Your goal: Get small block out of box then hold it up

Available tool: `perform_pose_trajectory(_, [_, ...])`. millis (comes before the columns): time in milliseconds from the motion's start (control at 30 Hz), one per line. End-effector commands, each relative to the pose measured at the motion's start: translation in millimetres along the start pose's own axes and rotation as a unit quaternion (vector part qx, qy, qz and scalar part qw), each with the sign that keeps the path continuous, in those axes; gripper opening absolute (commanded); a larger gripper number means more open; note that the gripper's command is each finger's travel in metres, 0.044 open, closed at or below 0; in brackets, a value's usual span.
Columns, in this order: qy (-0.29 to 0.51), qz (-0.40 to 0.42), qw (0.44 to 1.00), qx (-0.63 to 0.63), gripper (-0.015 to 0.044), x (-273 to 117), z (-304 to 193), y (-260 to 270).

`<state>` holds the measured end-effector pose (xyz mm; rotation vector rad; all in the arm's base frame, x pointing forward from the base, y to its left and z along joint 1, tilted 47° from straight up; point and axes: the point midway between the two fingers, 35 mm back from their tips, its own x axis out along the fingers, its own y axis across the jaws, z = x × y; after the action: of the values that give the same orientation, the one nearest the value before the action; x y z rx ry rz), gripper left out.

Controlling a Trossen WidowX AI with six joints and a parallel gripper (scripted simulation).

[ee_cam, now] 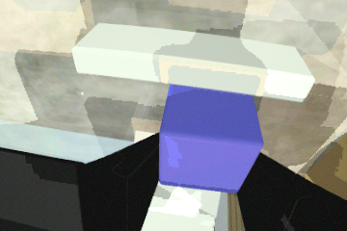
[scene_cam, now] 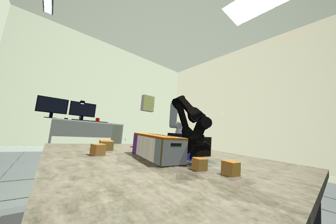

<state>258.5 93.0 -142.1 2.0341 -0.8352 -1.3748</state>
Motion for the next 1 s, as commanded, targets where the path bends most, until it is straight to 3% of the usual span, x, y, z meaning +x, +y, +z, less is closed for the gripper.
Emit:
perform_pose_trajectory(0, [0.002, -0.007, 1.000, 0.005, 0.0000, -26, -12, -3])
perform_pose_trajectory(233, [0.001, -0.011, 1.000, -0.001, 0.0000, -45, -19, 0])
perform_pose_trajectory(967, [0.024, -0.118, 0.967, -0.223, 0.0000, -120, -40, 40])
